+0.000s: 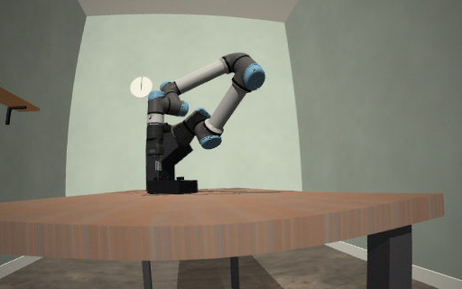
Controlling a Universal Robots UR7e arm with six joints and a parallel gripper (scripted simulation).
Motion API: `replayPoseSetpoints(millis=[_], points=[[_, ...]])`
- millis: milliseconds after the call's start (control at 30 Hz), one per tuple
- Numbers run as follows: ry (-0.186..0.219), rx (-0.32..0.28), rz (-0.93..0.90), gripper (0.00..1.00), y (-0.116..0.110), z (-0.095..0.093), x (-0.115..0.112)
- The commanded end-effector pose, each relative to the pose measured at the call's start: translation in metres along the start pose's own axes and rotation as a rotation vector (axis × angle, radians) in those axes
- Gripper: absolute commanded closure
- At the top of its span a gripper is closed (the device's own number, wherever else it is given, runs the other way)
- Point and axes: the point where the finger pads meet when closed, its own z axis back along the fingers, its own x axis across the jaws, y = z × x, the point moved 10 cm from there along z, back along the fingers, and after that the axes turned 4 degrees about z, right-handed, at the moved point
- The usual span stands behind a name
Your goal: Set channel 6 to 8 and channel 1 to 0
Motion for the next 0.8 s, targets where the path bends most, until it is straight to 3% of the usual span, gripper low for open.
replayPoseSetpoints(millis=[0,767], points=[[-0.001,0.001,0.0,1.0,-0.0002,0.0034,-0.0001],[0.0,0.001,0.026,1.0,-0.0002,0.0034,0.0001]])
